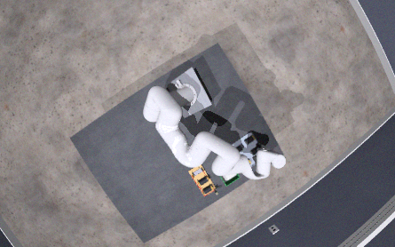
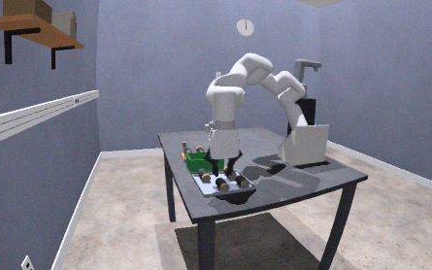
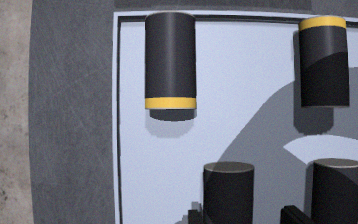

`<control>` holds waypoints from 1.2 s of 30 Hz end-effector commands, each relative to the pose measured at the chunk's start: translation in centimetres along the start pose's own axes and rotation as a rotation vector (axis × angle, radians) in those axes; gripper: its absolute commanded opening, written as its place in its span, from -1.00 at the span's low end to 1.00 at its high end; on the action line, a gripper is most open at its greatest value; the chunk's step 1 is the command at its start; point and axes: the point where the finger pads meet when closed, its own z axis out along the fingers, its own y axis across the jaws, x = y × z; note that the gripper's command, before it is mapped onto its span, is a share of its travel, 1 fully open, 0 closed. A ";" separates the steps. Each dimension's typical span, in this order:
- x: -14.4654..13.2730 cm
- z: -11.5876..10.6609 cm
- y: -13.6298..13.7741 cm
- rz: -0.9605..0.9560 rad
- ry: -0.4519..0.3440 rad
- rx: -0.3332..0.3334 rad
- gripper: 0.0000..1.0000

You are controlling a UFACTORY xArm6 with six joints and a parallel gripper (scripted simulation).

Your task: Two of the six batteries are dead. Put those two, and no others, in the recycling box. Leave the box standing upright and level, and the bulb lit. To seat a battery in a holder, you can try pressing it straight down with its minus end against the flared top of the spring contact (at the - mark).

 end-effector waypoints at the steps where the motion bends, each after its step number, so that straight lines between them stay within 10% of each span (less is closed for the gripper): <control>1: 0.0 -0.2 -0.2 0.001 -0.002 0.004 0.01; 36: 0.0 3.3 -0.2 0.001 -0.002 0.004 0.01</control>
